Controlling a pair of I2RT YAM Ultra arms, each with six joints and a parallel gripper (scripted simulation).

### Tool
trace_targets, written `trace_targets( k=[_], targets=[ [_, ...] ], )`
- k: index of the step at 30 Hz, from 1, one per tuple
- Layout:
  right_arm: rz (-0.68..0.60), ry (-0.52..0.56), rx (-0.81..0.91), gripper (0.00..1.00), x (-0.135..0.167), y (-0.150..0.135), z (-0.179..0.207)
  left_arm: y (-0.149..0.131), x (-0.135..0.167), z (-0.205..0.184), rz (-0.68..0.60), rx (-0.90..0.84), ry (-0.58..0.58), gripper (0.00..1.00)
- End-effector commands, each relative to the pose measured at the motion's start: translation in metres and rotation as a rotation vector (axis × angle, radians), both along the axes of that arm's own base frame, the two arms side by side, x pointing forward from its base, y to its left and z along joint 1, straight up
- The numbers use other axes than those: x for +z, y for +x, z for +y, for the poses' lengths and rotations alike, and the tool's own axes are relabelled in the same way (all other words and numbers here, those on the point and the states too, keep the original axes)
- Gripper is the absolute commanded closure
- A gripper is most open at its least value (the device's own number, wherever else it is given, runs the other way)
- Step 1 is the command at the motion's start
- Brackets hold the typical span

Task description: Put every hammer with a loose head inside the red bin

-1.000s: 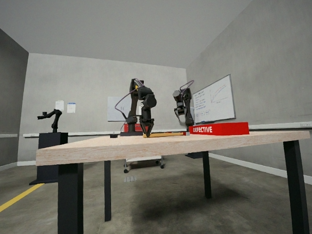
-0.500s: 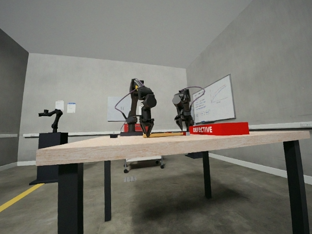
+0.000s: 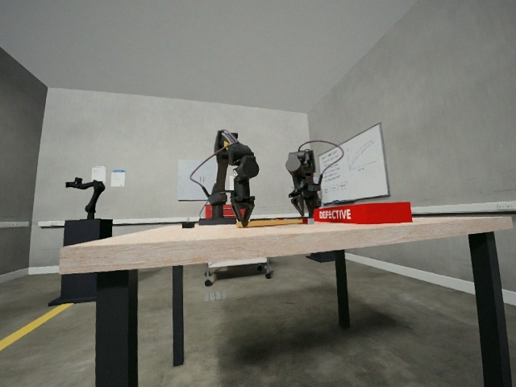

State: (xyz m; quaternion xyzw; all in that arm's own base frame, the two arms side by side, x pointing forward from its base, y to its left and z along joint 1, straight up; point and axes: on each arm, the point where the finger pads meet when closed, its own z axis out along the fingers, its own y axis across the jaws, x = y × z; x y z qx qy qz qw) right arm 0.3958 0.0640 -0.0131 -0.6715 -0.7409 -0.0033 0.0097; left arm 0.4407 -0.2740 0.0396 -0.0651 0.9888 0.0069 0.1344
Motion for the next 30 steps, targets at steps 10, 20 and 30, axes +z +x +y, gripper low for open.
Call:
trace_targets(
  k=[10,20,30],
  targets=[
    [-0.028,-0.014,-0.01,0.75,0.009,0.005,-0.009,0.001,0.012,0.002,-0.003,0.019,-0.005,0.55],
    [-0.028,-0.014,-0.01,0.75,0.009,0.005,-0.009,0.013,0.003,0.004,-0.004,0.018,-0.004,0.55],
    [-0.028,-0.014,-0.01,0.75,0.009,0.005,-0.009,0.019,-0.011,0.004,-0.009,0.02,-0.009,0.55]
  ],
)
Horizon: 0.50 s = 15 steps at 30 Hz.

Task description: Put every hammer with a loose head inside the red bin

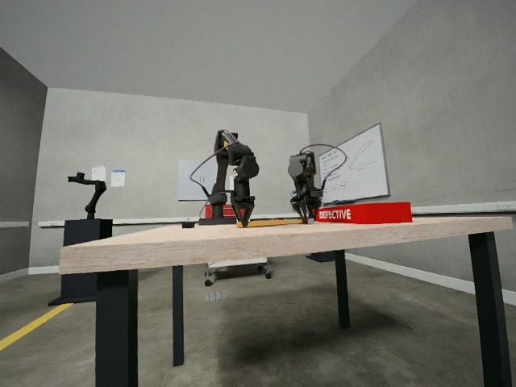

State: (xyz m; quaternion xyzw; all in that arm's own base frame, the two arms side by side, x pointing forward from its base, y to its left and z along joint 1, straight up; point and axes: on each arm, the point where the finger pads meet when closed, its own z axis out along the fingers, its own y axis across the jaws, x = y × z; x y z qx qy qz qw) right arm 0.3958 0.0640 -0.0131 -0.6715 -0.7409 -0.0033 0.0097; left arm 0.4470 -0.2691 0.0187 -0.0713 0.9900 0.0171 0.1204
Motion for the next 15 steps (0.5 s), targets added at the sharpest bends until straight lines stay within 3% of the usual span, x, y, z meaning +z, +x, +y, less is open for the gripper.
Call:
trace_targets(
  k=[1,10,11,15],
  targets=[
    [-0.028,-0.014,-0.01,0.75,0.0088,0.0046,-0.0086,0.0126,0.0125,-0.0012,-0.043,0.005,-0.028,0.55],
    [-0.028,-0.014,-0.01,0.75,0.0088,0.0046,-0.0086,0.01,0.0119,0.0006,-0.032,0.006,-0.02,0.55],
    [-0.028,-0.014,-0.01,0.75,0.0088,0.0046,-0.0086,0.01,0.0119,0.0006,-0.032,0.006,-0.02,0.64],
    [-0.028,-0.014,-0.01,0.75,0.0088,0.0046,-0.0086,0.01,0.0119,0.0006,-0.032,0.006,-0.02,0.68]
  ],
)
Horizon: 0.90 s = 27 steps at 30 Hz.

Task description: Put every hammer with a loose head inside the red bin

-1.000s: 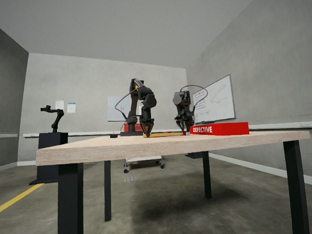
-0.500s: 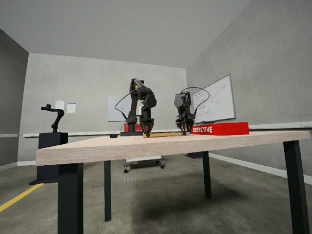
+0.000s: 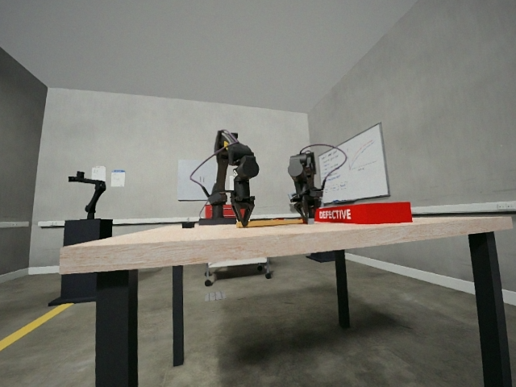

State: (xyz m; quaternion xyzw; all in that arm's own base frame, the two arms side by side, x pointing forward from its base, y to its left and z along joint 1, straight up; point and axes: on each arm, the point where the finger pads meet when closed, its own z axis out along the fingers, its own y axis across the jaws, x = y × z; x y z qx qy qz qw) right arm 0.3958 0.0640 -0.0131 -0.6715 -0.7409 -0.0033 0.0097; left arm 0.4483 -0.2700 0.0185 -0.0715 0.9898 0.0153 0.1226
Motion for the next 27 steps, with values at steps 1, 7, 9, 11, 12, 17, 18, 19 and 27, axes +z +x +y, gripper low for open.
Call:
trace_targets(
  k=[1,7,9,11,12,17,18,19,27],
  targets=[
    [-0.028,-0.014,-0.01,0.75,0.009,0.005,-0.009,0.01,0.017,0.0,-0.041,0.007,-0.026,0.68],
    [-0.028,-0.014,-0.01,0.75,0.009,0.005,-0.009,0.007,0.017,-0.002,-0.038,0.004,-0.026,0.77],
    [-0.028,-0.014,-0.01,0.75,0.009,0.005,-0.009,0.009,0.017,-0.003,-0.046,0.004,-0.03,0.77],
    [-0.028,-0.014,-0.01,0.75,0.009,0.005,-0.009,0.008,0.017,-0.003,-0.045,0.004,-0.03,0.79],
    [-0.028,-0.014,-0.01,0.75,0.009,0.005,-0.009,0.008,0.017,-0.003,-0.045,0.004,-0.03,0.81],
    [-0.028,-0.014,-0.01,0.75,0.009,0.005,-0.009,0.005,0.014,-0.002,-0.037,0.004,-0.024,0.85],
    [-0.028,-0.014,-0.01,0.75,0.009,0.005,-0.009,0.005,0.014,-0.002,-0.037,0.004,-0.024,0.84],
    [-0.018,-0.028,-0.017,0.75,0.006,0.001,-0.014,0.005,0.014,-0.002,-0.037,0.004,-0.024,0.84],
    [-0.019,-0.048,-0.023,0.75,0.006,0.002,-0.02,0.001,0.012,0.011,-0.013,0.017,0.015,0.84]
  ],
)
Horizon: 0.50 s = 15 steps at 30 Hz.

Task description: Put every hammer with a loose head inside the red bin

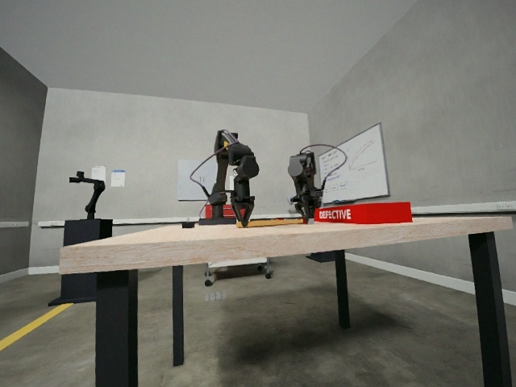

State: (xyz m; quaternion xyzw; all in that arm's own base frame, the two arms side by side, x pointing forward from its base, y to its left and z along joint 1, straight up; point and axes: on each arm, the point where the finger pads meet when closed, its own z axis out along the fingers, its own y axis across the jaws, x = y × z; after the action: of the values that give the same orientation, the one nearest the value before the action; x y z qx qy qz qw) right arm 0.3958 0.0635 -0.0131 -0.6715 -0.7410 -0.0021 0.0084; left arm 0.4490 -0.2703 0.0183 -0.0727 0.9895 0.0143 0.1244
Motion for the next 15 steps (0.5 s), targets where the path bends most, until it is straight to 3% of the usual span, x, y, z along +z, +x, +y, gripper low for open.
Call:
trace_targets(
  k=[1,15],
  targets=[
    [-0.019,-0.048,-0.024,0.75,0.006,0.002,-0.021,0.0,0.012,0.014,-0.007,0.017,0.023,0.84],
    [-0.021,-0.081,-0.03,0.75,0.006,0.002,-0.029,-0.004,0.009,0.036,0.02,0.033,0.089,0.84]
  ],
)
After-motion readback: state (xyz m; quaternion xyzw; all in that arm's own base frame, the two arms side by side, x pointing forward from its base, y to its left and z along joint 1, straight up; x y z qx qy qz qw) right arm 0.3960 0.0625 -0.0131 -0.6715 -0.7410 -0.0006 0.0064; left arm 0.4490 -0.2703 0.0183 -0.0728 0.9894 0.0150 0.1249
